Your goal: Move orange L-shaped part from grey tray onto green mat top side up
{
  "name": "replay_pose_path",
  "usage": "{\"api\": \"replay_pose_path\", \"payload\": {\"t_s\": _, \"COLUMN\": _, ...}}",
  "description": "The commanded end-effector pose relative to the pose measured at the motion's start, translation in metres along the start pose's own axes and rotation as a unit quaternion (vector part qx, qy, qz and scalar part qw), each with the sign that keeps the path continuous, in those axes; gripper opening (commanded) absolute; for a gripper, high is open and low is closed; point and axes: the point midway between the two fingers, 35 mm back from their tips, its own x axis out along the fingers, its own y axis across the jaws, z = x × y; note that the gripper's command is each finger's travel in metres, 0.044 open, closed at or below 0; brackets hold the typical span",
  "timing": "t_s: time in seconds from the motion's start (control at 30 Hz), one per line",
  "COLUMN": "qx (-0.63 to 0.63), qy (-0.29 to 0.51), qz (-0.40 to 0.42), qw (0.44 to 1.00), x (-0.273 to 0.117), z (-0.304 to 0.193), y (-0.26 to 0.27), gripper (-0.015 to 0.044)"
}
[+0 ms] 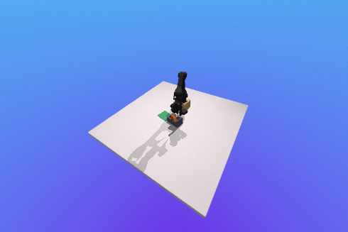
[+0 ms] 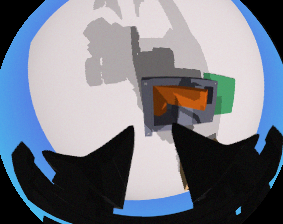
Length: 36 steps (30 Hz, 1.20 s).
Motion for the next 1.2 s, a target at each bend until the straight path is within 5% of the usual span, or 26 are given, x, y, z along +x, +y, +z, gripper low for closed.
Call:
{"api": "replay_pose_path", "payload": {"t_s": 0.0, "qx": 0.0, "qy": 0.0, "qz": 0.0, "qw": 1.0, "x": 0.0, "z": 0.0, "y": 0.0, "gripper": 0.018}}
{"api": "replay_pose_path", "payload": {"t_s": 0.33, "qx": -0.007, "qy": 0.0, "qz": 0.0, "qw": 1.0, "x": 0.0, "z": 0.0, "y": -0.001, "gripper": 0.0206}}
{"api": "replay_pose_path", "payload": {"t_s": 0.43, "qx": -0.067, "qy": 0.0, "qz": 0.0, "qw": 0.998, "x": 0.0, "z": 0.002, "y": -0.007, "gripper": 0.028}}
{"api": "replay_pose_path", "payload": {"t_s": 0.57, "qx": -0.218, "qy": -0.001, "qz": -0.001, "qw": 0.976, "x": -0.001, "z": 0.006, "y": -0.021, "gripper": 0.028}}
{"api": "replay_pose_path", "payload": {"t_s": 0.77, "qx": -0.455, "qy": -0.002, "qz": -0.002, "qw": 0.89, "x": -0.002, "z": 0.01, "y": -0.046, "gripper": 0.028}}
{"api": "replay_pose_path", "payload": {"t_s": 1.0, "qx": -0.689, "qy": -0.002, "qz": -0.005, "qw": 0.725, "x": -0.003, "z": 0.013, "y": -0.074, "gripper": 0.028}}
{"api": "replay_pose_path", "payload": {"t_s": 1.17, "qx": -0.709, "qy": -0.002, "qz": -0.005, "qw": 0.706, "x": -0.003, "z": 0.013, "y": -0.076, "gripper": 0.028}}
